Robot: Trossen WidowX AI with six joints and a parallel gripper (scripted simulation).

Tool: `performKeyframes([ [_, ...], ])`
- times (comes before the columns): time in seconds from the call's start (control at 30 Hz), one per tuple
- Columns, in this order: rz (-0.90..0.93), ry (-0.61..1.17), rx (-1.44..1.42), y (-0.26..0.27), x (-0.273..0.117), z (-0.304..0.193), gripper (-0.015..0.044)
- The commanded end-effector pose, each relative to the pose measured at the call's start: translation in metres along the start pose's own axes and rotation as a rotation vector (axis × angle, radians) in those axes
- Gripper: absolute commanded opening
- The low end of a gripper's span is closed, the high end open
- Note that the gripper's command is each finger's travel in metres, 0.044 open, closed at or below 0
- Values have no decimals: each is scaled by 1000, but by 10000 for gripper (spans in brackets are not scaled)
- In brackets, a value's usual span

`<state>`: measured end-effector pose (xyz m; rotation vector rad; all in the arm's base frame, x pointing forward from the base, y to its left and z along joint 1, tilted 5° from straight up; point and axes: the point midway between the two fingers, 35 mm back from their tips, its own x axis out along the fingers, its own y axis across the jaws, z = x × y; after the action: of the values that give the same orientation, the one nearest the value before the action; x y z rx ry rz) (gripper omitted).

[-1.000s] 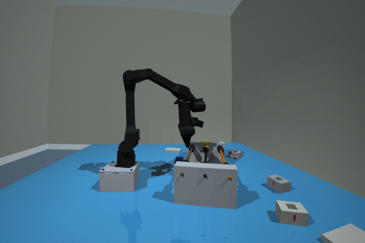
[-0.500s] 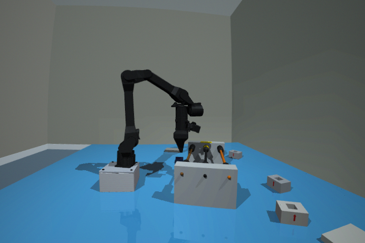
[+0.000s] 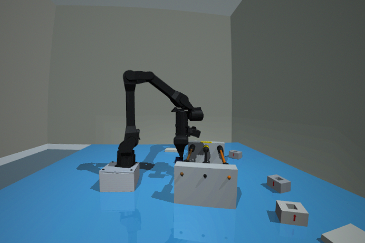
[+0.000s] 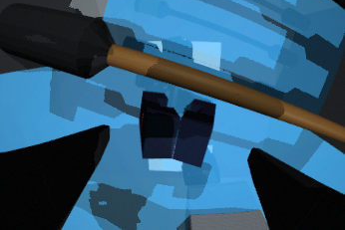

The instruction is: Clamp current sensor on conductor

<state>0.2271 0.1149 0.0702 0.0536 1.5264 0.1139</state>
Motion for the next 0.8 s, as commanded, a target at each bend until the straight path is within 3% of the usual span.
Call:
performKeyframes([
  [0.0, -12, 18, 5, -3, 12, -4, 440],
  [0.77, -12, 19, 5, -4, 34, -6, 440],
])
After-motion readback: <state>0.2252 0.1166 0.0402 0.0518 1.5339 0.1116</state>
